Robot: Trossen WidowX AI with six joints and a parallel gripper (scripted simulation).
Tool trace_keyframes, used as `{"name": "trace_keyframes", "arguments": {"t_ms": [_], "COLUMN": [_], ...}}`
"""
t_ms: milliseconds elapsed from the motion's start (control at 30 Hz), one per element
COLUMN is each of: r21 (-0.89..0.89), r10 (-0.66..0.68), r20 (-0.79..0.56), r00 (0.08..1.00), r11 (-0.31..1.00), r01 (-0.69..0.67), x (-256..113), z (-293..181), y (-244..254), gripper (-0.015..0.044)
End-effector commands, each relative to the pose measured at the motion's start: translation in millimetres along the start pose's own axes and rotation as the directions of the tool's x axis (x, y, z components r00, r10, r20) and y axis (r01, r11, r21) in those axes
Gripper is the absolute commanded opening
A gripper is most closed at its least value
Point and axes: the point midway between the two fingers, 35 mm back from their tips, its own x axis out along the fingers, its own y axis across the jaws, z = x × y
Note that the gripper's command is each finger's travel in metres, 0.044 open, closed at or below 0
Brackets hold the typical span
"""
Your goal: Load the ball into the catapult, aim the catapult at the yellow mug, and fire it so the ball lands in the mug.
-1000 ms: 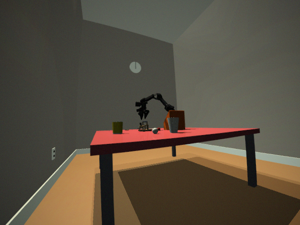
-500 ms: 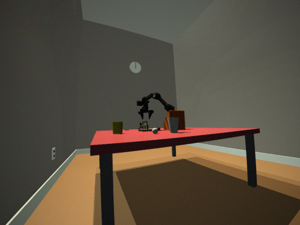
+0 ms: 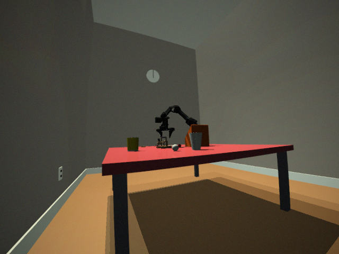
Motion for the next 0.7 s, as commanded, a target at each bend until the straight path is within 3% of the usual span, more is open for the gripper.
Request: {"name": "trace_keyframes", "arguments": {"t_ms": [0, 667], "r21": [-0.013, -0.013], "r10": [-0.002, -0.002], "r20": [-0.005, -0.006], "r00": [1.000, 1.000], "r11": [1.000, 1.000], "r01": [0.002, 0.002], "x": [13, 41], "z": [-1, -1], "y": [2, 1], "gripper": [0.0440, 0.0440]}}
